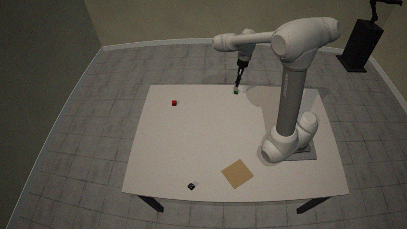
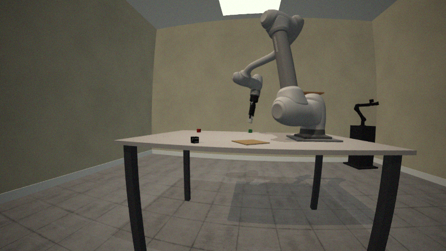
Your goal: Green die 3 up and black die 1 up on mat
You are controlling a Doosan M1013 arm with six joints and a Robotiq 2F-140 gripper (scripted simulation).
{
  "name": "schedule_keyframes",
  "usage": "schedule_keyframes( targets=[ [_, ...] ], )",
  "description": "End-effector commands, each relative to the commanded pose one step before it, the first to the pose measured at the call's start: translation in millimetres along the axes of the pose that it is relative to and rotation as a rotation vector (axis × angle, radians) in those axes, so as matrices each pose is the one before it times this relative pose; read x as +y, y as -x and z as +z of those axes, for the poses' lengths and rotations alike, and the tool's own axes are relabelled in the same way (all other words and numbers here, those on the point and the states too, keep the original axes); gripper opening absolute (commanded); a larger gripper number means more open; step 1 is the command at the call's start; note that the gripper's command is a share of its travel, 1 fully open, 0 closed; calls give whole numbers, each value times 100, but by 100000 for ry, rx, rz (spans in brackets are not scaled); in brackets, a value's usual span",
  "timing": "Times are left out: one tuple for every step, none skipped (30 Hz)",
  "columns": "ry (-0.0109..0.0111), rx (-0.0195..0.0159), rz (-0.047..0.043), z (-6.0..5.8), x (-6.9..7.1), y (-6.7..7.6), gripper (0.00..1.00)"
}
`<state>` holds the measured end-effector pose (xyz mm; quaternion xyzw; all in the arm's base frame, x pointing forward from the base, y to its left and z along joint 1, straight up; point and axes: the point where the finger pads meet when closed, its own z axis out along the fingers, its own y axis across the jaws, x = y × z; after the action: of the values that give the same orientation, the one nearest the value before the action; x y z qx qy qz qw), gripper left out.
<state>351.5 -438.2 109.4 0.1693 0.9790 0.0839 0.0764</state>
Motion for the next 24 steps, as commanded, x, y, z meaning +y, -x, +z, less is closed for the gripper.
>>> schedule_keyframes(
  targets=[
    [-11832,9613,5038,-1809,-2060,1083,35],
    [-2462,872,948,-440,-478,309,35],
    [-1915,596,742,-346,-373,251,35],
    [-1383,388,539,-252,-270,187,35],
    [-898,233,352,-165,-176,124,35],
    [-491,121,193,-90,-96,69,35],
    [-191,46,75,-35,-38,27,35],
    [-29,7,11,-5,-6,4,35],
    [0,0,0,0,0,0,35],
    [0,0,0,0,0,0,35],
    [0,0,0,0,0,0,100],
    [0,0,0,0,0,0,100],
    [0,0,0,0,0,0,100],
    [0,0,0,0,0,0,100],
    [0,0,0,0,0,0,100],
    [0,0,0,0,0,0,100],
    [0,0,0,0,0,0,100],
    [0,0,0,0,0,0,100],
    [0,0,0,0,0,0,100],
    [1,0,204,32,-2,-11,100],
    [3,1,1149,181,-10,-61,100],
    [7,2,2364,372,-22,-127,100],
    [10,2,3309,519,-32,-180,100],
    [10,3,3660,571,-38,-203,100]
  ],
)
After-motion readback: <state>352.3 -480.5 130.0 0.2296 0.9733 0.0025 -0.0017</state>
